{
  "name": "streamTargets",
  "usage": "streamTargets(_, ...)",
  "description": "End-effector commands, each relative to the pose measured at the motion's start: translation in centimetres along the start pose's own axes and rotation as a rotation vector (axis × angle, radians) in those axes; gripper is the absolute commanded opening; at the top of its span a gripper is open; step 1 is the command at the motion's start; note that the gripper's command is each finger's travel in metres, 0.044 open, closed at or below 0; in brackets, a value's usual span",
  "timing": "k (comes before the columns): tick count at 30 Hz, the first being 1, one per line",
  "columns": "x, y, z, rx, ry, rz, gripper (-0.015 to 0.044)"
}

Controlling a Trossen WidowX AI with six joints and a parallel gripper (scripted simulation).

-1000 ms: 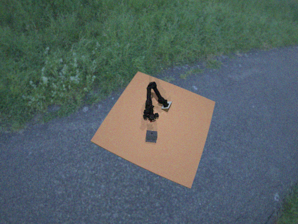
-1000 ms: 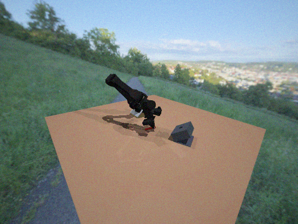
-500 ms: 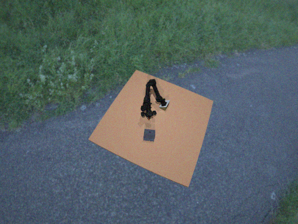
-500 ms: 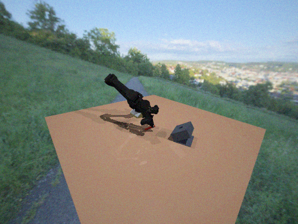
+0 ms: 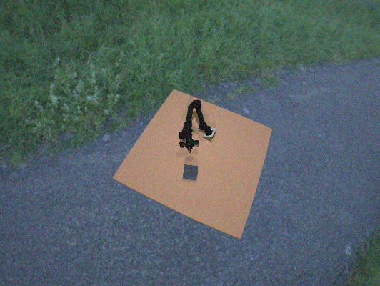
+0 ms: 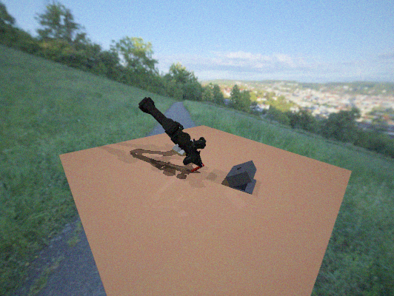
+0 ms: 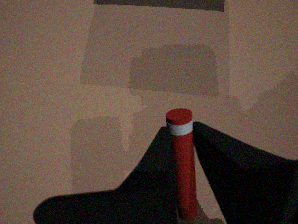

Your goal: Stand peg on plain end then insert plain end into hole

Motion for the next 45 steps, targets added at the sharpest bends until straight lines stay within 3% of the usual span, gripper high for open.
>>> streamTargets(1, 0.3, 0.2, 0.2, 0.004, 0.005, -0.040, 0.0049)
streamTargets(45, 3.3, 2.2, 0.7, 0.070, 0.009, -0.414, 0.0049)
Point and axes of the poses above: the point midway between the two fingers, 35 mm back from their tips, its own y axis back along the fingers, its own z axis across the jaws, x = y × z, the point moved 3 cm from there along y, back along the fingers, and after that the axes turned 10 degrees about y, right-handed, at the moved point
